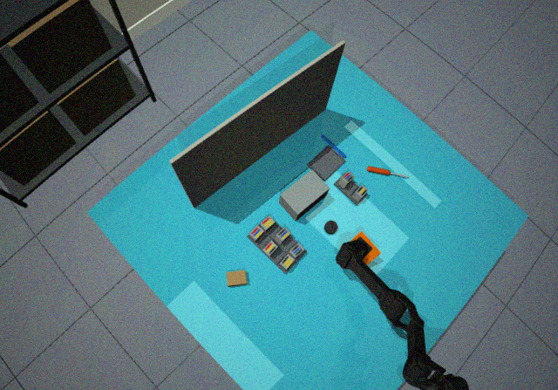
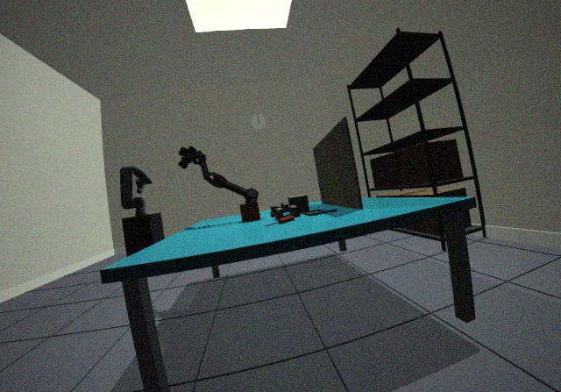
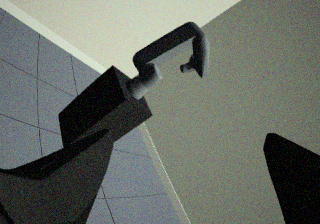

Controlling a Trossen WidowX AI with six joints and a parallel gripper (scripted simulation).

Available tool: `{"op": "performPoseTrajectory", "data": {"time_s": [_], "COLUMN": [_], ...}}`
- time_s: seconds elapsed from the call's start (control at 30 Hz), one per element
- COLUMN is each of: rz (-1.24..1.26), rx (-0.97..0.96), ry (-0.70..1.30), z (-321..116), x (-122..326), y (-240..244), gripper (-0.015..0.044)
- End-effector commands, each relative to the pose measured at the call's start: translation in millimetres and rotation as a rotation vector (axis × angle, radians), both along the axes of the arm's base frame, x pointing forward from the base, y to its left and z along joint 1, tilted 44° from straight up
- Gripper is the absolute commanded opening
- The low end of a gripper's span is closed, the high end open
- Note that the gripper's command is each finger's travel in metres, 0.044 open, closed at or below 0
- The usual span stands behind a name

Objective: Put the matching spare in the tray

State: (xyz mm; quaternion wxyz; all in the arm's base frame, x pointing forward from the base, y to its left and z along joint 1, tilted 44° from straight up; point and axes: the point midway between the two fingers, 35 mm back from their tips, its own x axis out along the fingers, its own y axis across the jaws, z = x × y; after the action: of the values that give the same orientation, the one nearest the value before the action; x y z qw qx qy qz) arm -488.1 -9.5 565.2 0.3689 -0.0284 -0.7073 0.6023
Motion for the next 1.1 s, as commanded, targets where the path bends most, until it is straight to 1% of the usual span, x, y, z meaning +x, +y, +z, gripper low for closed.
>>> {"op": "performPoseTrajectory", "data": {"time_s": [0.0, 0.03, 0.2, 0.33, 0.5, 0.67, 0.87, 1.07], "rz": [0.000, 0.000, -0.001, -0.025, -0.095, -0.153, -0.238, -0.329], "rx": [0.000, 0.000, 0.002, 0.045, 0.060, 0.068, 0.079, 0.084], "ry": [0.000, 0.000, 0.002, 0.053, 0.188, 0.297, 0.458, 0.616], "z": [0, 0, 1, 21, 67, 99, 137, 163], "x": [0, 0, 1, 21, 74, 121, 196, 275], "y": [0, 0, 1, 18, 39, 54, 71, 84], "gripper": [0.0426, 0.0440, 0.0440, 0.0440, 0.0440, 0.0440, 0.0440, 0.0440]}}
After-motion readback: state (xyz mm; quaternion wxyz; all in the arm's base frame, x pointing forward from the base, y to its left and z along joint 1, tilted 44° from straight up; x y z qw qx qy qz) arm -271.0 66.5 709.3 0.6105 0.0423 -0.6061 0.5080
